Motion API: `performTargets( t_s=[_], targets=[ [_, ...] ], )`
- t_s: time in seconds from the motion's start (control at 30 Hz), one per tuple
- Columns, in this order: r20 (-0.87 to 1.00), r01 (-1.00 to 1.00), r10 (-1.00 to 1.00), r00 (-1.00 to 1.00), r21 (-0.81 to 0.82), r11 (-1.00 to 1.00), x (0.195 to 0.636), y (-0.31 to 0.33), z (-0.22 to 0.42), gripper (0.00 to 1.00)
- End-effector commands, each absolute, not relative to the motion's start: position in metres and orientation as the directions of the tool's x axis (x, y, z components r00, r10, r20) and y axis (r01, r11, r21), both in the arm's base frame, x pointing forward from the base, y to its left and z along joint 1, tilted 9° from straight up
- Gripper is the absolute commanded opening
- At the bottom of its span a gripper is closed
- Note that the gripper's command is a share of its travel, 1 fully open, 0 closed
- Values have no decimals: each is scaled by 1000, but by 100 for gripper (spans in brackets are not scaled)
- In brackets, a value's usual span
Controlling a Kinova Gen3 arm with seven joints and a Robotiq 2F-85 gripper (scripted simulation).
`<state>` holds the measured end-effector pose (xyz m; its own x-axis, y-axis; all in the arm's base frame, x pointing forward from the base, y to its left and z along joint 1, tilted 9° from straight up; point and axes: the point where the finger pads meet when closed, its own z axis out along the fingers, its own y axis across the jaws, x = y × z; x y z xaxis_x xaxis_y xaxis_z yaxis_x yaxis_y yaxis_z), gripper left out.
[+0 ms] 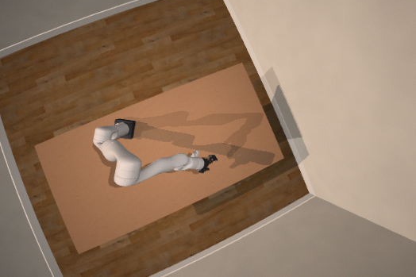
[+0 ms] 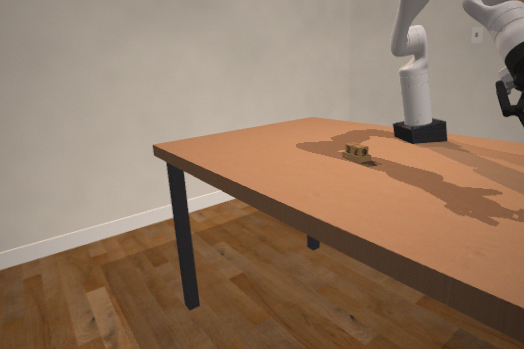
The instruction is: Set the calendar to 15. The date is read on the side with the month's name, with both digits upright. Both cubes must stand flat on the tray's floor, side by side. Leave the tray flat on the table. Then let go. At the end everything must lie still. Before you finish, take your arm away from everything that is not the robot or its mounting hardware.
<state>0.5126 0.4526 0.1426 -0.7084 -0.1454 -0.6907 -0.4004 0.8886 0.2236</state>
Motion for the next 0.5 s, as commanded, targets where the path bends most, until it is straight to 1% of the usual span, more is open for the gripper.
performTargets(
  t_s=[0.0,0.03,0.3,0.33,0.47],
  targets=[
    [-693,-404,-146,-706,225,886,512,455,146,100],
    [-678,-379,-153,-719,199,904,516,430,144,100],
    [-678,-379,-153,-719,199,904,516,430,144,100],
    [-662,-353,-157,-733,173,920,519,405,143,100],
    [-662,-353,-157,-733,173,920,519,405,143,100]
  ],
)
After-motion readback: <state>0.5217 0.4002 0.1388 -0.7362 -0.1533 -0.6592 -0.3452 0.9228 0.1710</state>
